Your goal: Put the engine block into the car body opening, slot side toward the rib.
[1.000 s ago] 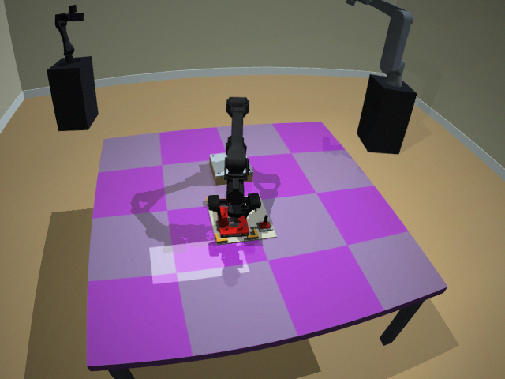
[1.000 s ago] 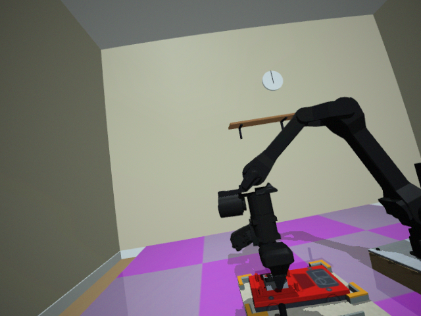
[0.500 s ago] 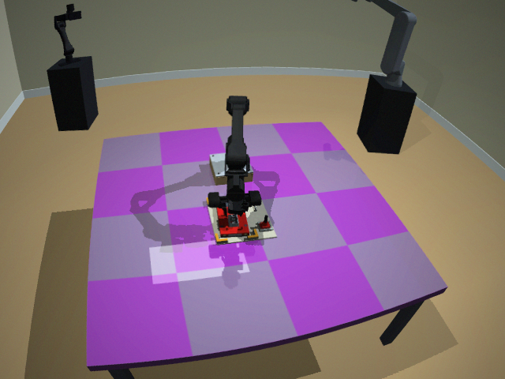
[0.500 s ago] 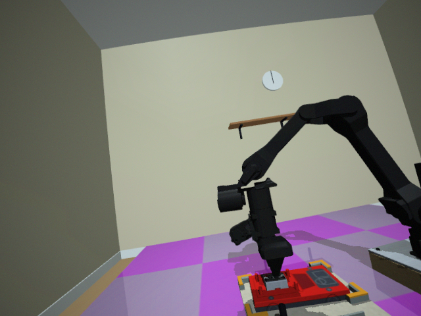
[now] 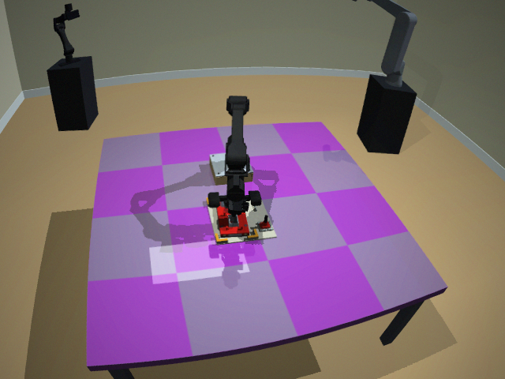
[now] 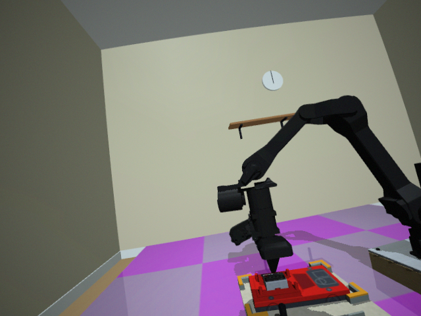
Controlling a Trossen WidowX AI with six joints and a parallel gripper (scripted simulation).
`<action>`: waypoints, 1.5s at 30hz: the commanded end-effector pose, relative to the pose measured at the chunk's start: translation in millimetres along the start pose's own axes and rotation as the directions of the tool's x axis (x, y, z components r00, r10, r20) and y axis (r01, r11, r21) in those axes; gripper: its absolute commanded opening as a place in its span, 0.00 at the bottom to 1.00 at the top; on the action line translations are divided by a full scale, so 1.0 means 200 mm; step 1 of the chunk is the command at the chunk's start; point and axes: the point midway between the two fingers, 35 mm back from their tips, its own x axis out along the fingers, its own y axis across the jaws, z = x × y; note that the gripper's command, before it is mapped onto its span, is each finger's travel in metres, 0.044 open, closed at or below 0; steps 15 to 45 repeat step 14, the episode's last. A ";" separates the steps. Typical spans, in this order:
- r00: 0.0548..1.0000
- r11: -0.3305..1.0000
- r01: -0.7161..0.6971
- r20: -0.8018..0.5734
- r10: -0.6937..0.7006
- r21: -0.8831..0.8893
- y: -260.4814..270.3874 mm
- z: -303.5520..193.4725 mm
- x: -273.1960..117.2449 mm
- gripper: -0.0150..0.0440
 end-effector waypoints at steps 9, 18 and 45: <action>1.000 1.000 -0.002 -0.001 0.002 0.002 0.00 0.00 0.00 0.25; 1.000 1.000 -0.002 -0.001 0.002 0.002 0.00 0.00 0.00 0.48; 1.000 1.000 -0.002 -0.001 0.002 0.002 0.00 0.00 0.00 0.48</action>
